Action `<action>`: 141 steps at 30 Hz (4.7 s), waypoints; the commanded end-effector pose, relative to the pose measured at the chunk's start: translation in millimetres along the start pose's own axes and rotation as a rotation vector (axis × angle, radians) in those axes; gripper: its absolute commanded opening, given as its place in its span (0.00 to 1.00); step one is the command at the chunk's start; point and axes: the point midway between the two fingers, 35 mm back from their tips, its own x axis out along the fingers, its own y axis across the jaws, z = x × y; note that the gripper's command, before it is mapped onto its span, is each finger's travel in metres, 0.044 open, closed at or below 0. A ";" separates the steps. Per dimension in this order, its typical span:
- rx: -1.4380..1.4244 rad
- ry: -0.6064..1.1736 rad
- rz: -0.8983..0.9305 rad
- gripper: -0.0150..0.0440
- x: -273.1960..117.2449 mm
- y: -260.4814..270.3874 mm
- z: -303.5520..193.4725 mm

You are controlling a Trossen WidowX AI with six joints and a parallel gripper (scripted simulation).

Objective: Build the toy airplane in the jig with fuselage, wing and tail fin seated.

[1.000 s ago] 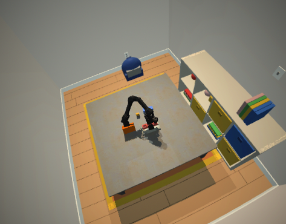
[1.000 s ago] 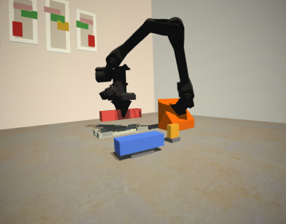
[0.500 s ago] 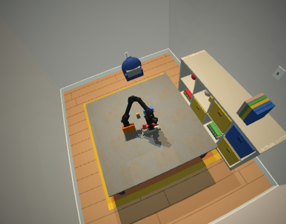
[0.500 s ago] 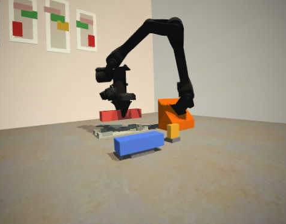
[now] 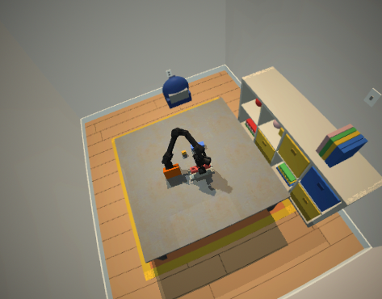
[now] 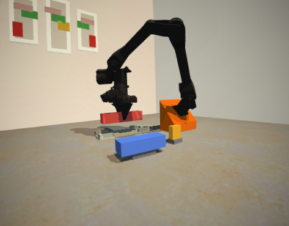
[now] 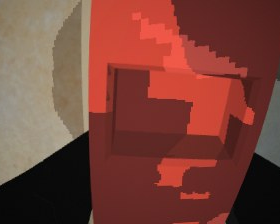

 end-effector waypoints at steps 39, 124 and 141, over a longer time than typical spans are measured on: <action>-0.001 0.003 0.002 0.62 32.7 0.5 -1.1; 0.023 -0.001 0.017 1.00 10.9 260.4 52.8; 0.023 -0.001 0.019 1.00 37.7 261.3 52.0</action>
